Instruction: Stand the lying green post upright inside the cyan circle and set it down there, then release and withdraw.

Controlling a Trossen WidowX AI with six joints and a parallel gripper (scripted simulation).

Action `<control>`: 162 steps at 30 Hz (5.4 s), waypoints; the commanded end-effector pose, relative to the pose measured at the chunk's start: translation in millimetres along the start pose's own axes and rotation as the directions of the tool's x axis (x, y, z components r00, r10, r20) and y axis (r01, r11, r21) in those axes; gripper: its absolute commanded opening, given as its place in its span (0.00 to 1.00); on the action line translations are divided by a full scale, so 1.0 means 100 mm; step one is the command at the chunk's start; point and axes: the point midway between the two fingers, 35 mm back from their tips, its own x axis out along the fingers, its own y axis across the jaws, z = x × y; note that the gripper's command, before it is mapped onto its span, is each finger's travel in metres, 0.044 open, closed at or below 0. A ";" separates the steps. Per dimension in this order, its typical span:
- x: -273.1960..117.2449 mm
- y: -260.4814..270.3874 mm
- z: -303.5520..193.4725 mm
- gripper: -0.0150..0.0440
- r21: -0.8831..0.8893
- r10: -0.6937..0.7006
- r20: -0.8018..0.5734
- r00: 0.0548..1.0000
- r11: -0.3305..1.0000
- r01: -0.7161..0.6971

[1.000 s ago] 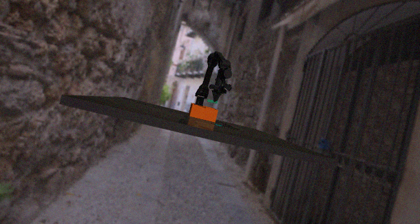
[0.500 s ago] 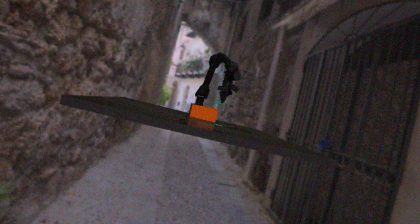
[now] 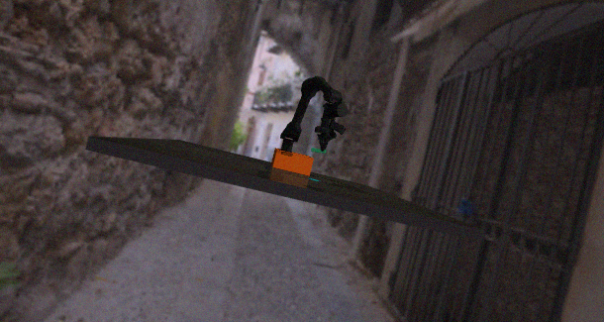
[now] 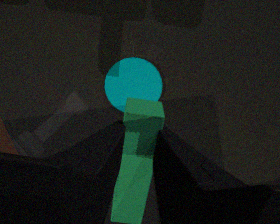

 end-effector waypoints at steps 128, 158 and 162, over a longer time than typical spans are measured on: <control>0.43 -0.52 0.17 0.29 0.190 -0.086 0.784 0.615 0.976 -0.107; 0.34 -0.46 0.04 0.29 0.148 -0.082 0.880 0.467 0.983 -0.105; 0.32 -0.45 0.02 0.29 0.140 -0.080 0.890 0.448 0.985 -0.103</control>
